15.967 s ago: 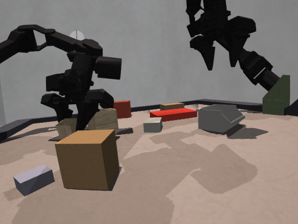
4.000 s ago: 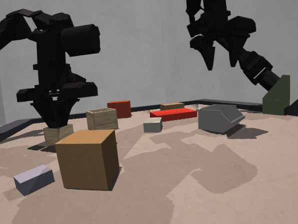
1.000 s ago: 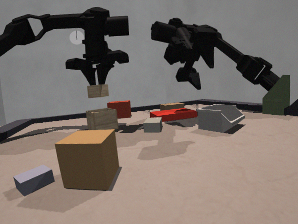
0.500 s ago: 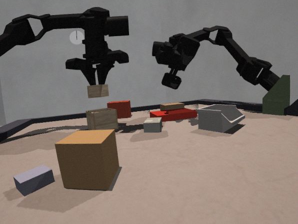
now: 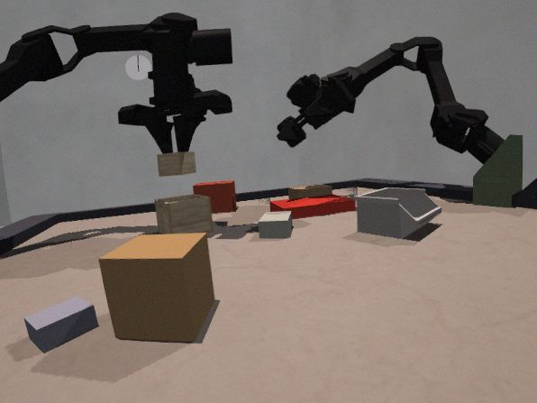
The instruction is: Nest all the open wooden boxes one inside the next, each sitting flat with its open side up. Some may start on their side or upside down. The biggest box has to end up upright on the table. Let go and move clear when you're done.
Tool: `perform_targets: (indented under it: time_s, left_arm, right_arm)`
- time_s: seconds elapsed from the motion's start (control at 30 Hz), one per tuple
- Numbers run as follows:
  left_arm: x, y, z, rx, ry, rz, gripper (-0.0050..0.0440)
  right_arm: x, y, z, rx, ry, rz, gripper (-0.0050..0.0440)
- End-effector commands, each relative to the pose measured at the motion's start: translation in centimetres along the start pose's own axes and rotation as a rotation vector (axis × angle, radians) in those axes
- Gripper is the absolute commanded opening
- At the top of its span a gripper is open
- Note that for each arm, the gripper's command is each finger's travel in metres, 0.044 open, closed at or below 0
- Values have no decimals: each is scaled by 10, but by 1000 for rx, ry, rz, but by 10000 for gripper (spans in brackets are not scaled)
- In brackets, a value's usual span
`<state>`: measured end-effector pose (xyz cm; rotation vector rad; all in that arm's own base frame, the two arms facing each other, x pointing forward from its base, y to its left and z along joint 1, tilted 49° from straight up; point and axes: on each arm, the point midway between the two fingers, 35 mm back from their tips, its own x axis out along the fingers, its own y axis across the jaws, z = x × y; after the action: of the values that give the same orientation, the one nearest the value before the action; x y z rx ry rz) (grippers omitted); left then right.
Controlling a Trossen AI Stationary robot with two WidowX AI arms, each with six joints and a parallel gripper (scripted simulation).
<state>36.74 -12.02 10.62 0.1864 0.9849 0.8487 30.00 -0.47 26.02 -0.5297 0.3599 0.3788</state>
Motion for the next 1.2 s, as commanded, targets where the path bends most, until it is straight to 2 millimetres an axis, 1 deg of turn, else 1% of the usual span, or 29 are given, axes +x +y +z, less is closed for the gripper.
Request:
perform_targets:
  time_s: [0.0, 0.1, 0.2, 0.6, 0.67, 0.77, 0.87, 0.93, 1.17]
  left_arm:
    - [-5, -1, 4, -10, -7, -15, 178]
    - [-5, -1, 4, -10, -7, -15, 178]
    - [-5, -1, 4, -10, -7, -15, 178]
    - [-5, -1, 4, -10, -7, -15, 178]
    - [-4, -3, 4, 8, -6, -13, 178]
    - [-5, -3, 5, 62, -8, -16, 178]
    - [-7, -1, 6, 157, -10, -20, 178]
    - [-7, -1, 6, 157, -10, -20, 178]
    - [-5, -1, 4, 407, -10, -15, 178]
  right_arm:
    - [-32, -17, 17, -216, -171, -90, 400]
    - [-48, -22, 23, -349, -224, -152, 400]
    - [-56, -23, 26, -412, -245, -181, 400]
    - [-56, -25, 28, -412, -245, -181, 400]
    - [-56, -25, 28, -412, -245, -181, 400]
    - [-56, -25, 28, -412, -245, -181, 400]
    - [-56, -25, 28, -412, -245, -181, 400]
    - [-56, -25, 28, -412, -245, -181, 400]
    - [-56, -25, 28, -412, -245, -181, 400]
